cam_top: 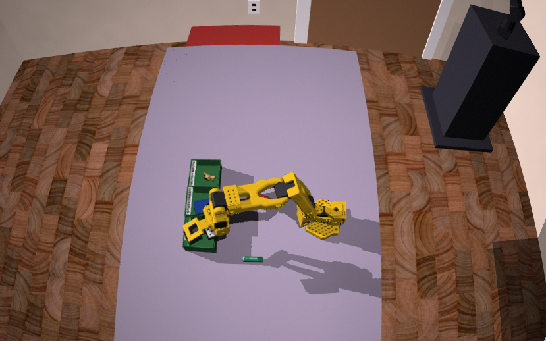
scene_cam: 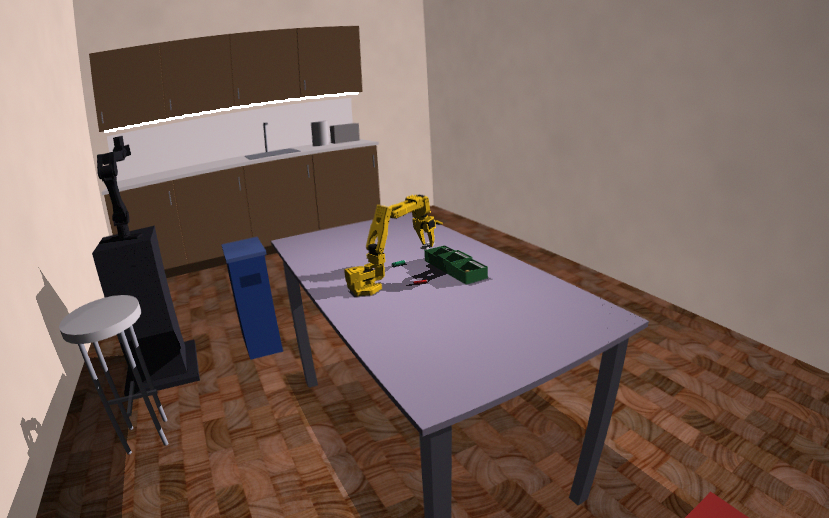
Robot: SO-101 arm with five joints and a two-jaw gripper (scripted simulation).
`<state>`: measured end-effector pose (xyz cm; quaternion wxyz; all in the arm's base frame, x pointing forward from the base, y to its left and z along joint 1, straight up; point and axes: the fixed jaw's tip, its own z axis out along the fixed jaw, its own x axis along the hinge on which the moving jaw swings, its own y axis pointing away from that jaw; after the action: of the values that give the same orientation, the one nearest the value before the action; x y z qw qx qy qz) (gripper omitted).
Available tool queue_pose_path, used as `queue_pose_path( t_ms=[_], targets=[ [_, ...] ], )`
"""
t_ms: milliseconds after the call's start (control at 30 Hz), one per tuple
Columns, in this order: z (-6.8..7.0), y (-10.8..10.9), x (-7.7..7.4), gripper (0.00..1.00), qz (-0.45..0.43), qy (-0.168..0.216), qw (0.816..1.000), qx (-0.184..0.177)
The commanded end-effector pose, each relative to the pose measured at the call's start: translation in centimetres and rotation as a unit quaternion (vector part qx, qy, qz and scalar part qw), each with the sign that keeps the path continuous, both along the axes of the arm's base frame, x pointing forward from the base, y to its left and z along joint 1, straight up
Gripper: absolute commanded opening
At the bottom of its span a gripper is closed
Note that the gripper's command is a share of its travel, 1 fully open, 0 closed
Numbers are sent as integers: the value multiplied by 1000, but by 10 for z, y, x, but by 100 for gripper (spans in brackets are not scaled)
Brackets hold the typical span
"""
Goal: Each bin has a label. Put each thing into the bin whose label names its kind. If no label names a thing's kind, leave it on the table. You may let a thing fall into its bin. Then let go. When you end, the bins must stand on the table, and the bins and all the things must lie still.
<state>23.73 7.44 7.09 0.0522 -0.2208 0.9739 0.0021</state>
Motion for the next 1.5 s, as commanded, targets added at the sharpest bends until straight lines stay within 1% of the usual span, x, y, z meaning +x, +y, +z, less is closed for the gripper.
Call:
queue_pose_path(
  t_ms=[0,400,900,1467],
  targets=[
    [10,-1,11,0,-20,-30,999,11],
    [10,0,22,0,-51,-46,997,20],
    [10,0,25,0,-60,-51,997,22],
    [10,2,43,0,-106,-74,991,37]
  ],
)
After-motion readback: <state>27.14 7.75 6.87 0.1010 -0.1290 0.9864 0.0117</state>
